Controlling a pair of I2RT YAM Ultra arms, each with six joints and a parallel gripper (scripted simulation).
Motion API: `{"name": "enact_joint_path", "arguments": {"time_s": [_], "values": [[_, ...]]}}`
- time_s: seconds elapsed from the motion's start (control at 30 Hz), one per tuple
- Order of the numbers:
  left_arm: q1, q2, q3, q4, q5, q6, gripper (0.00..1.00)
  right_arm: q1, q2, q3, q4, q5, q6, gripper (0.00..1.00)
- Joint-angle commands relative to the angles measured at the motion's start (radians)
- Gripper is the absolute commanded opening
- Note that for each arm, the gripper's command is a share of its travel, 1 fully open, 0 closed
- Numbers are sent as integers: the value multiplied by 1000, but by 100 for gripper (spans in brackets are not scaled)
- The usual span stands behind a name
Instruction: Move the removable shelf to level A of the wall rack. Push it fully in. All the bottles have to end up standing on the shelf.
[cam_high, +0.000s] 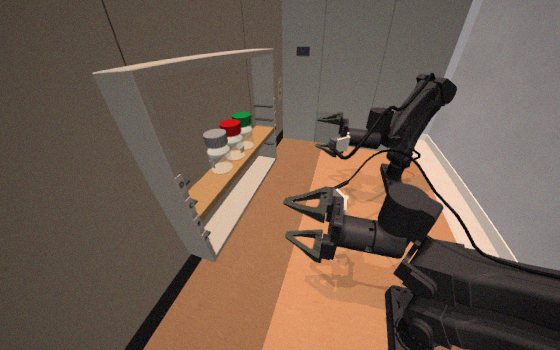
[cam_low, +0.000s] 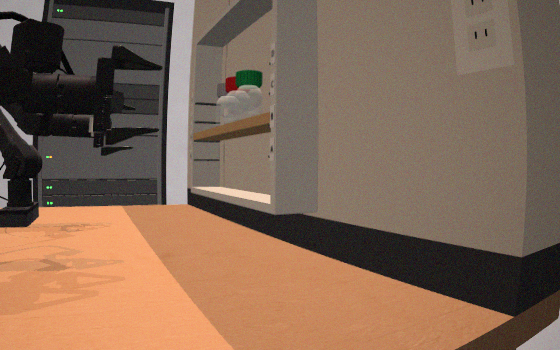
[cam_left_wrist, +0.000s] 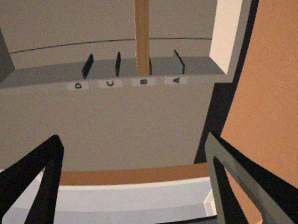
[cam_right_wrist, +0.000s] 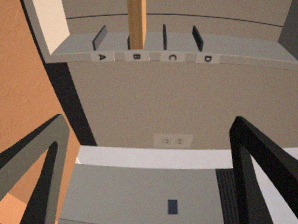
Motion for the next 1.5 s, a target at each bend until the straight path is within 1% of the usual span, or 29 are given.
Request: {"name": "enact_joint_path", "arguments": {"time_s": [0.0,0.2,0.7,0.77,1.27,1.33,1.47], "values": [[-10,-18,-1,27,-13,5,100,10,11,-3,26,11,-2,100],[-10,-18,-1,27,-13,5,100,10,11,-3,26,11,-2,100],[80,198,4,231,77,3,100,-62,151,26,136,-59,-1,100],[80,198,4,231,77,3,100,-62,151,26,136,-59,-1,100],[150,431,25,445,146,4,100,-122,292,68,236,-120,-2,100],[150,431,25,445,146,4,100,-122,292,68,236,-120,-2,100],[165,493,34,499,162,5,100,-137,330,82,259,-135,-2,100]]}}
